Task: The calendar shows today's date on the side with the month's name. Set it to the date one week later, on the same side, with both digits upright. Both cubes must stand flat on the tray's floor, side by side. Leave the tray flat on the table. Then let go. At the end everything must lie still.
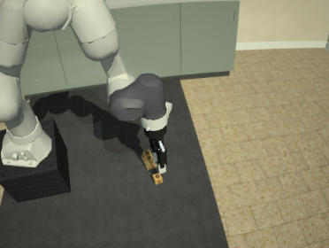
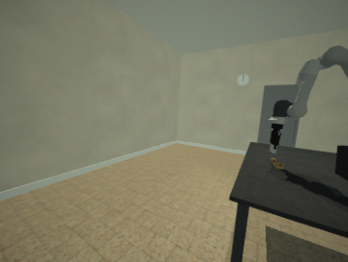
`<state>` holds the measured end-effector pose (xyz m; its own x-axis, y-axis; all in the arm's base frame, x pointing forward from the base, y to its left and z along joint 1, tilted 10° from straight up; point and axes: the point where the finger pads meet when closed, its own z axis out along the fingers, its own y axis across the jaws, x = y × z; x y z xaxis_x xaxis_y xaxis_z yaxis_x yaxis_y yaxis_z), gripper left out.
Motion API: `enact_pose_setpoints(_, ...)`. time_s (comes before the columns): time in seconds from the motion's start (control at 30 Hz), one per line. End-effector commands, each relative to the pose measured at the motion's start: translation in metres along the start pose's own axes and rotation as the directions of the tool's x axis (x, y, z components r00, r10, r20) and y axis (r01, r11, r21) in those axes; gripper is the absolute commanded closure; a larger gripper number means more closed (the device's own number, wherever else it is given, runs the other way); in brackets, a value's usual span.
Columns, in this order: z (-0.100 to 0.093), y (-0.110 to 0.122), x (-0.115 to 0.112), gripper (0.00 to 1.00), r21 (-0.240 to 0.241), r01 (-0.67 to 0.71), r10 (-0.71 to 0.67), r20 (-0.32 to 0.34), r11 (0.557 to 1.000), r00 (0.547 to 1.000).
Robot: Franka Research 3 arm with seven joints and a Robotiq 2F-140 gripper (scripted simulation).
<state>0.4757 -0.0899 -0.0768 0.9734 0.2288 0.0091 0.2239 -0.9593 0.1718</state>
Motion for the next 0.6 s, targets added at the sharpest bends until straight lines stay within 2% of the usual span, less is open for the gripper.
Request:
enact_pose_setpoints(0.0, -0.0119, -0.0011, -0.0093, 0.71, 0.002, -0.002, 0.001, 0.029, 1.0, 1.0)
enact_pose_setpoints(0.3, -0.0198, -0.0011, -0.009, 0.71, 0.002, -0.002, 0.001, 0.029, 1.0, 1.0)
enact_pose_setpoints(0.33, -0.0198, -0.0011, -0.009, 0.0, 0.002, -0.002, 0.001, 0.029, 1.0, 1.0)
enact_pose_setpoints(0.57, -0.0198, -0.0011, -0.009, 0.0, 0.002, -0.002, 0.001, 0.029, 1.0, 1.0)
